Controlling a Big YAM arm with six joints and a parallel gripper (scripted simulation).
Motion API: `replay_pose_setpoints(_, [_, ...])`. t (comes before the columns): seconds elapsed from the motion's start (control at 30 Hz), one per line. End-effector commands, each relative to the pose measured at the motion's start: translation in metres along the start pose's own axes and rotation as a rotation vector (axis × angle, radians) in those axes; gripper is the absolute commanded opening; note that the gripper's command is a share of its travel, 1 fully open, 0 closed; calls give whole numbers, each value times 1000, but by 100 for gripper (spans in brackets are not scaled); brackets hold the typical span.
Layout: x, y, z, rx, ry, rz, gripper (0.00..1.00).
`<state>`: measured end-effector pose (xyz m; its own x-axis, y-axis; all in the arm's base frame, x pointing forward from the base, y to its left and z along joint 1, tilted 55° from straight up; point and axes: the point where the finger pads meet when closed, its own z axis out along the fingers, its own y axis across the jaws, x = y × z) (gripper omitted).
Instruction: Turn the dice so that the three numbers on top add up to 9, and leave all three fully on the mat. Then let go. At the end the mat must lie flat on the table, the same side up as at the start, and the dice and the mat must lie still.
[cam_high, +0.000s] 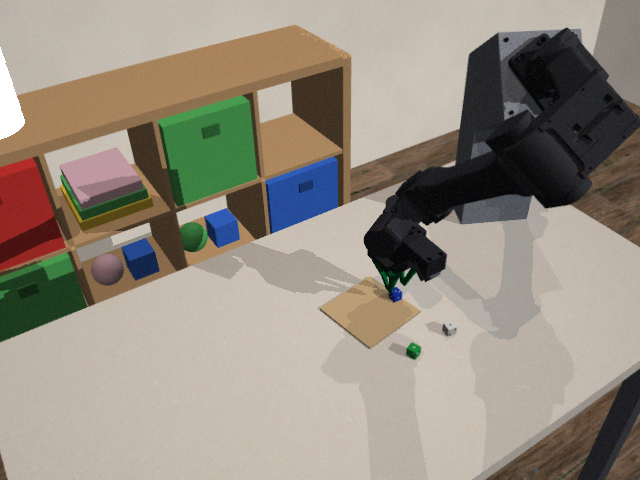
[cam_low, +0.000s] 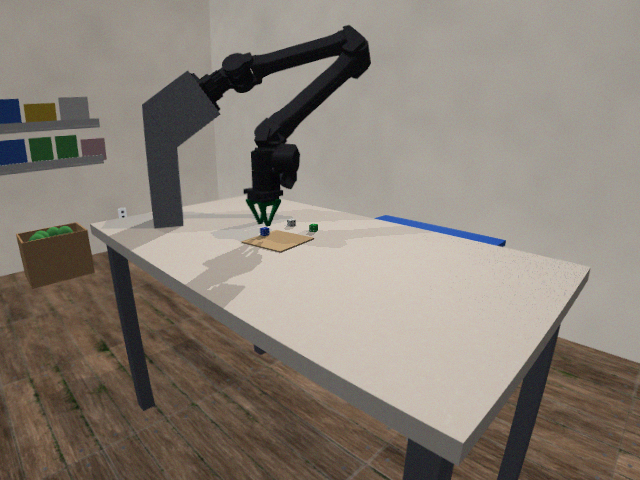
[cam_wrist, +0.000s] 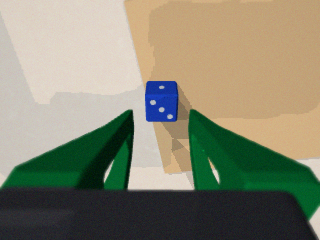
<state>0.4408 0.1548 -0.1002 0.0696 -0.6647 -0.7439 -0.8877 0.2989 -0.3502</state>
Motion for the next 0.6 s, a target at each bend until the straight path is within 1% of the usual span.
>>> replay_pose_setpoints(0.0, [-4,2,2,-5,-5,-1,34])
replay_pose_setpoints(0.57, [-4,4,1,-8,-3,1,34])
